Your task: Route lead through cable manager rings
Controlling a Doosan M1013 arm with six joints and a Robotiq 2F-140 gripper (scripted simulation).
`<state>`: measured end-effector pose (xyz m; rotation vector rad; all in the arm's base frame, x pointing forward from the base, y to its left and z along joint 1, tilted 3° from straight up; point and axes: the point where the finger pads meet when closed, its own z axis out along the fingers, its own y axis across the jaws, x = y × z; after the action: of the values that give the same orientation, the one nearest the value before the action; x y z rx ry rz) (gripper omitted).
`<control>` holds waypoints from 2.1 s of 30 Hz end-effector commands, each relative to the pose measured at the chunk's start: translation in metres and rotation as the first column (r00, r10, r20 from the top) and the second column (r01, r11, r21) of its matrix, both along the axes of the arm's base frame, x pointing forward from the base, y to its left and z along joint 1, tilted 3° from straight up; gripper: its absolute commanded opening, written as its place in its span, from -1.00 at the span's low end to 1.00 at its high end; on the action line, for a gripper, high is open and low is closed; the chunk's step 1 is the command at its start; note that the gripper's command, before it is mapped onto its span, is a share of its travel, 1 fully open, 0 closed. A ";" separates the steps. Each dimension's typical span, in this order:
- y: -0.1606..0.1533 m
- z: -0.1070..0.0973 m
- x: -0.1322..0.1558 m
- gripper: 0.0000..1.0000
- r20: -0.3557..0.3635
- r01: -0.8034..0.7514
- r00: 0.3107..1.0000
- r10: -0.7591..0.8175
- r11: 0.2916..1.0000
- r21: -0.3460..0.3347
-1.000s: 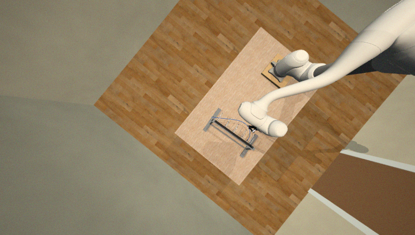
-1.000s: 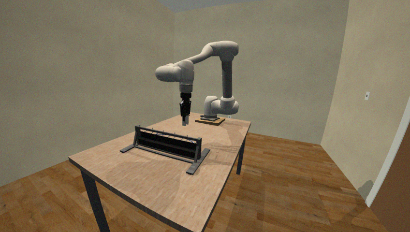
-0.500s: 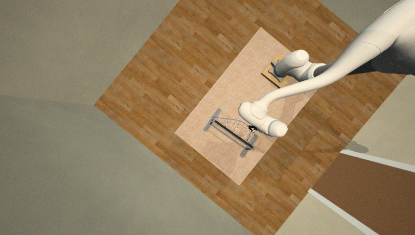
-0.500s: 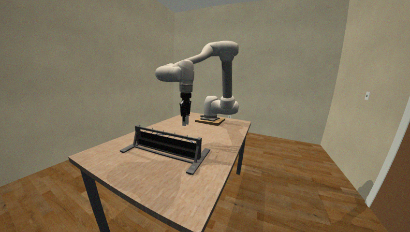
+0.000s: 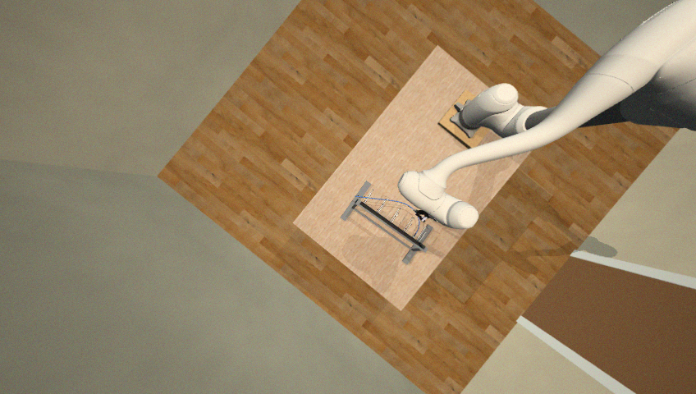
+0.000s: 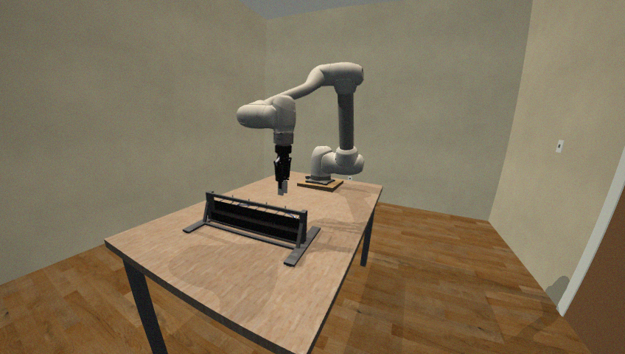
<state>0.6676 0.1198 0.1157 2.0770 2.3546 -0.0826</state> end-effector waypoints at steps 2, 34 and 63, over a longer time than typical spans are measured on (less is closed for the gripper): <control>0.000 -0.004 0.000 -0.60 0.000 0.000 1.000 0.000 1.000 0.000; -0.003 -0.076 -0.003 -0.60 0.000 0.000 1.000 0.000 1.000 0.000; -0.003 -0.081 -0.003 -0.60 0.000 0.000 1.000 0.000 1.000 0.000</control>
<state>0.6649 0.1166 0.0350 2.0769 2.3546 -0.0826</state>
